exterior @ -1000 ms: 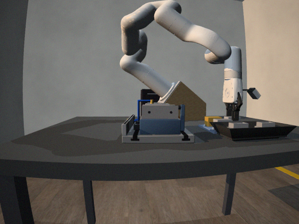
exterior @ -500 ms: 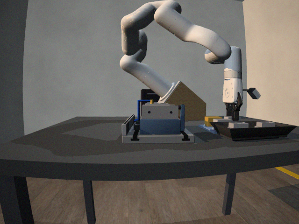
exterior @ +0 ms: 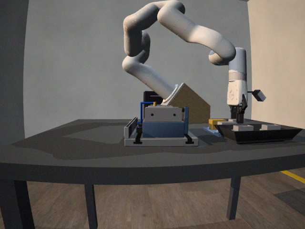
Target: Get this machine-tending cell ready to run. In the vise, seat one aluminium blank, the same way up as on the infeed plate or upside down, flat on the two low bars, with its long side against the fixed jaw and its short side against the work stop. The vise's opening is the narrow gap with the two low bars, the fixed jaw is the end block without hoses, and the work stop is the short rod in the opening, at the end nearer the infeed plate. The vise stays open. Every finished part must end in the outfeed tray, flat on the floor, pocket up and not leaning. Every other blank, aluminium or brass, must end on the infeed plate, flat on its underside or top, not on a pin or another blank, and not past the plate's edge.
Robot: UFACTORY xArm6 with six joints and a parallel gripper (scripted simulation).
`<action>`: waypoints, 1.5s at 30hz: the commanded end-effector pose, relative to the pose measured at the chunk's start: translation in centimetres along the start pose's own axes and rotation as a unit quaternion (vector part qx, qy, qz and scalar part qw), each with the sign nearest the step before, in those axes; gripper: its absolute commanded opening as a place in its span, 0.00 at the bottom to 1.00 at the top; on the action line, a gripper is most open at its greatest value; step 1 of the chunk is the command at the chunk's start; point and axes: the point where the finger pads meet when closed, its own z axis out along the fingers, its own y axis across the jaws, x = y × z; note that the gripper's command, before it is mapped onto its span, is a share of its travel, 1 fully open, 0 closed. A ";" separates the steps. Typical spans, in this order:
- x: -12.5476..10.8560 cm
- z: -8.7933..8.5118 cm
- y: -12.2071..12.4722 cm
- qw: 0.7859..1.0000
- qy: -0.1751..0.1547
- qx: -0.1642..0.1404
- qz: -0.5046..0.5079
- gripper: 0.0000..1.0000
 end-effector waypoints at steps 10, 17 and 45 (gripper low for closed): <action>0.1 -2.0 0.2 1.000 0.001 -0.002 0.001 0.00; 0.1 -4.9 0.1 1.000 0.001 -0.002 0.001 0.00; 0.0 -11.9 0.1 1.000 0.001 -0.002 0.001 0.00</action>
